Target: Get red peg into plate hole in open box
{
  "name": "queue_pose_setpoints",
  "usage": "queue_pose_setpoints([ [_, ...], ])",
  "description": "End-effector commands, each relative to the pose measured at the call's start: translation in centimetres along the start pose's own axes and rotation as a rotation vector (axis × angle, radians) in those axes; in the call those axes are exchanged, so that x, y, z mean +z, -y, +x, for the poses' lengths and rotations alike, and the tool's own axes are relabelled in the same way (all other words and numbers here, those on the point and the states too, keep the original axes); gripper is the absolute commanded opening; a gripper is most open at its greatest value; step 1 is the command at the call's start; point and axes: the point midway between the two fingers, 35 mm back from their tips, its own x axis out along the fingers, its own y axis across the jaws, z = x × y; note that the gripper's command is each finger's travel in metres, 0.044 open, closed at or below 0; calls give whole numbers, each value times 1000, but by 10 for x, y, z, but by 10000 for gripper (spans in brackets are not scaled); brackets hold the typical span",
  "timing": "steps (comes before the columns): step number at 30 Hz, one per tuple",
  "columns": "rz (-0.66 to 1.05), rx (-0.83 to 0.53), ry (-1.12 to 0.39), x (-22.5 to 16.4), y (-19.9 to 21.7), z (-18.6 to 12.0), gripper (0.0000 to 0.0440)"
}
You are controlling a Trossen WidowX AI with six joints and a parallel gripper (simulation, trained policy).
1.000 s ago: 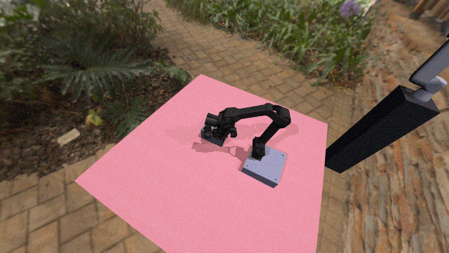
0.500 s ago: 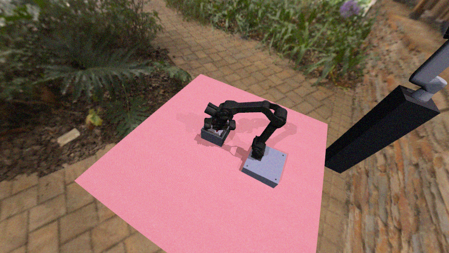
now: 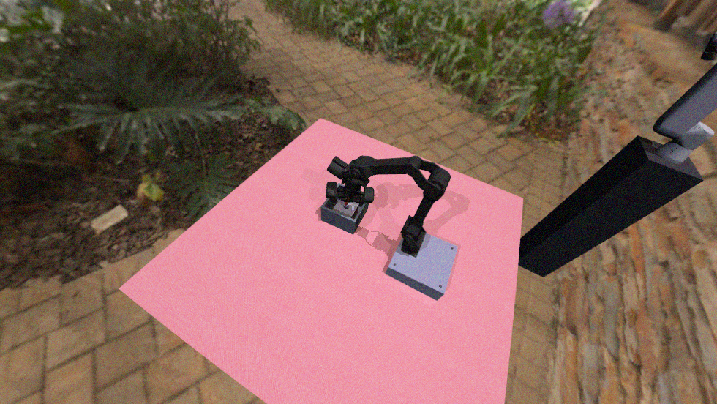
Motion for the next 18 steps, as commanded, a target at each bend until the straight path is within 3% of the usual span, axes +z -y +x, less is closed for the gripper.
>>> queue_pose_setpoints([
  [1,7,-7,-18,6,-1,10,11],
  [11,4,-49,-61,8,2,38,15],
  [18,-34,-86,-80,10,6,53,153],
])
